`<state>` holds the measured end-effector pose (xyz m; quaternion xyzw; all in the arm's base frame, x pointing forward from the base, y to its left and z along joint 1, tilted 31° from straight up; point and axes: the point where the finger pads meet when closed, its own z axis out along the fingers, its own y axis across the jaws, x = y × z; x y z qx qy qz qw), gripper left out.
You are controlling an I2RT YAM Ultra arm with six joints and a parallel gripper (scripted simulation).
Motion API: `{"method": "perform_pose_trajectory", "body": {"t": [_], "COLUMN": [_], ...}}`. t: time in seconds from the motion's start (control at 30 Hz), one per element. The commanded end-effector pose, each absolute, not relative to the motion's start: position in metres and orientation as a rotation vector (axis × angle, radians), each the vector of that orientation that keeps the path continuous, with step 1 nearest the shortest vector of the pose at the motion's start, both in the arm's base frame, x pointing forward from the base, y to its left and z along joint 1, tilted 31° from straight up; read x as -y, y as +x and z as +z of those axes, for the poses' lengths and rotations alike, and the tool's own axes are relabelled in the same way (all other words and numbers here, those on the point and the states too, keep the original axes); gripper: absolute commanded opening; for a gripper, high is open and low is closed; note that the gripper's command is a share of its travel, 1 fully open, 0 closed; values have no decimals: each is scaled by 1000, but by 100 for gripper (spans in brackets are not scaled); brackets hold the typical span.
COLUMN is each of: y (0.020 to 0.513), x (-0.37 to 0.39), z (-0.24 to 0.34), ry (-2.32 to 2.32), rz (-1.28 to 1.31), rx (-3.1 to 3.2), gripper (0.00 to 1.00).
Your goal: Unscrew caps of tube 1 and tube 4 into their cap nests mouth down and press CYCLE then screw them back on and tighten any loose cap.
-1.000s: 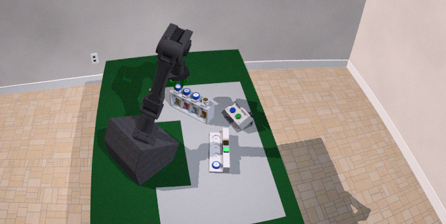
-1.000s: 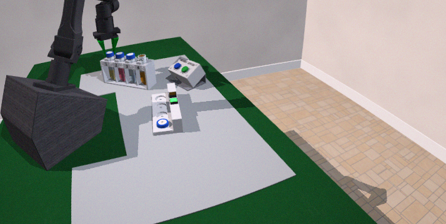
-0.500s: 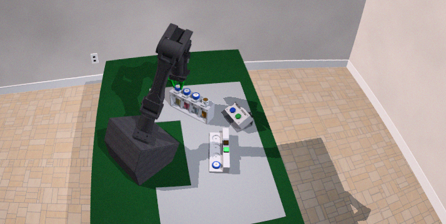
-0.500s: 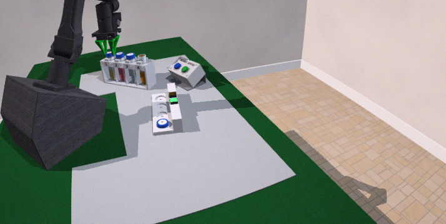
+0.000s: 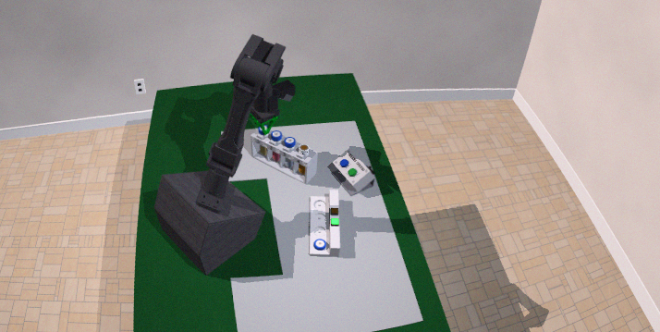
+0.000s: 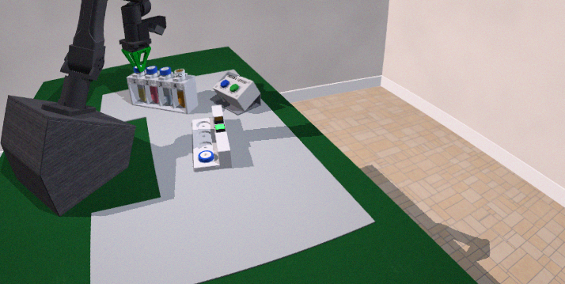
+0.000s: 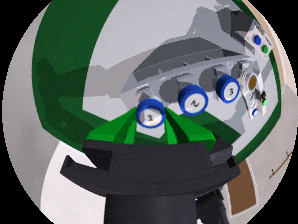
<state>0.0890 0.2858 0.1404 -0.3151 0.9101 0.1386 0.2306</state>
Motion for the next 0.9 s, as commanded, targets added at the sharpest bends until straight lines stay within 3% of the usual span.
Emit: {"method": "perform_pose_trajectory", "body": {"t": [0.0,0.23,0.27,0.87], "y": [89,89,89,83], "x": [-287,-287,-287,-280], "z": [143,143,143,158], "ry": [-698,-698,-698,-698], "rz": [436,436,436,436], "rx": [-2563,-2563,-2563,-2563], "gripper": [0,0,49,49]}}
